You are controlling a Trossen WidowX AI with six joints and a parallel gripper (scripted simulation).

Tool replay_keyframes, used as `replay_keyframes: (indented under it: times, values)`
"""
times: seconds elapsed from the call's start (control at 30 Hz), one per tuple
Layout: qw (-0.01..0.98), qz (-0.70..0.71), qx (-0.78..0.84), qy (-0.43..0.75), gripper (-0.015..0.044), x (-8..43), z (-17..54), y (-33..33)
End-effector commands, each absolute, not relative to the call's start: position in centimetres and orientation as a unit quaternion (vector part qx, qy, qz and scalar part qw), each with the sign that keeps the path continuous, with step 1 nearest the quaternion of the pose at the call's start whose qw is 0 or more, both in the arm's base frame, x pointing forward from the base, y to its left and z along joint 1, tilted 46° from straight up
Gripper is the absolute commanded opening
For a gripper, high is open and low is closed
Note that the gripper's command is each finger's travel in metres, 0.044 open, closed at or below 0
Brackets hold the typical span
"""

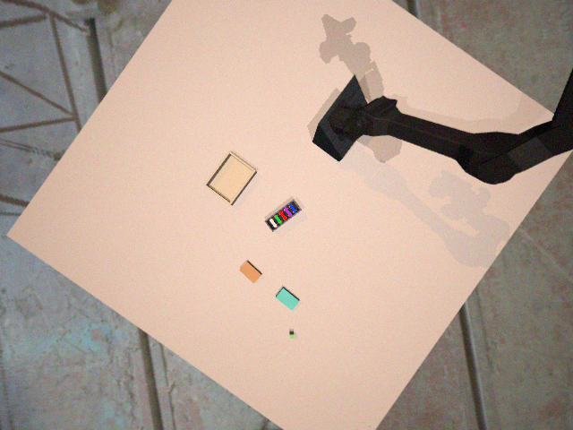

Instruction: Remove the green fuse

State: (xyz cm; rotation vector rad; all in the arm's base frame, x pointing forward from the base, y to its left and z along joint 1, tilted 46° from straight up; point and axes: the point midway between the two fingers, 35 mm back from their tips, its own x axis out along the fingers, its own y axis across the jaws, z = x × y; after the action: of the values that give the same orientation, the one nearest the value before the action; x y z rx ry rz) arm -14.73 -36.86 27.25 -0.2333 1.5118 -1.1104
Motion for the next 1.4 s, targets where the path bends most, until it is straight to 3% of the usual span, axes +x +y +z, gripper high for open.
replay_keyframes:
  times: [0.0, 0.33, 0.63, 1.03, 1.37]
  values:
    - [0.664, -0.464, -0.045, 0.584, 0.0068, -8.3, 23.8, -39.1]
    - [0.765, -0.411, 0.114, 0.483, 0.0068, 4.9, 18.0, -39.4]
    - [0.780, -0.343, 0.286, 0.437, 0.0068, 15.7, 13.6, -35.5]
    - [0.690, -0.268, 0.501, 0.448, 0.0068, 26.6, 8.8, -25.7]
    - [0.544, -0.247, 0.607, 0.524, 0.0068, 31.3, 4.8, -14.4]
